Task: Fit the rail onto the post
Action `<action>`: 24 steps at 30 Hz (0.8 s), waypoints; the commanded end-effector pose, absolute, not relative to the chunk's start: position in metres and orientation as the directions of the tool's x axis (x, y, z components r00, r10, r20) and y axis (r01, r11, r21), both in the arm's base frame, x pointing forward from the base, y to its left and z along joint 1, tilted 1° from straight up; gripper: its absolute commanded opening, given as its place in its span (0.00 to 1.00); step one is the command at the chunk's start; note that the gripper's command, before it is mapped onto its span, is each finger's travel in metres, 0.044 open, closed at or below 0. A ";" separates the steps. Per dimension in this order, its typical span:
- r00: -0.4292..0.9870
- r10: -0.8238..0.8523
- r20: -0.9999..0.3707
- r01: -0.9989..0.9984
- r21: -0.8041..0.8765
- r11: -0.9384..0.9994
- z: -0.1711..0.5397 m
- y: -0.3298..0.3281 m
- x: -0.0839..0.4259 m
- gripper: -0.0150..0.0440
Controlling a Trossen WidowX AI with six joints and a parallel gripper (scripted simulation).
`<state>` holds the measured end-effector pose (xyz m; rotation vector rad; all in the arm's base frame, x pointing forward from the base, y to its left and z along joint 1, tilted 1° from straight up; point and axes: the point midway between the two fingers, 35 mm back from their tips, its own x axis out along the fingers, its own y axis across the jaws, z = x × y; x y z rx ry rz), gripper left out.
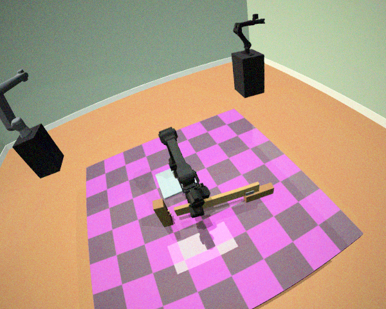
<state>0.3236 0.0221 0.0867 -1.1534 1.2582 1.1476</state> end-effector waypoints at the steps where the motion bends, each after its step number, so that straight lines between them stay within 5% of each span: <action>1: 0.008 -0.003 -1.000 -0.997 -0.008 0.080 0.093 0.023 0.326 0.25; 24: 0.008 -0.003 -1.000 -0.997 -0.008 0.080 0.093 0.023 0.325 0.25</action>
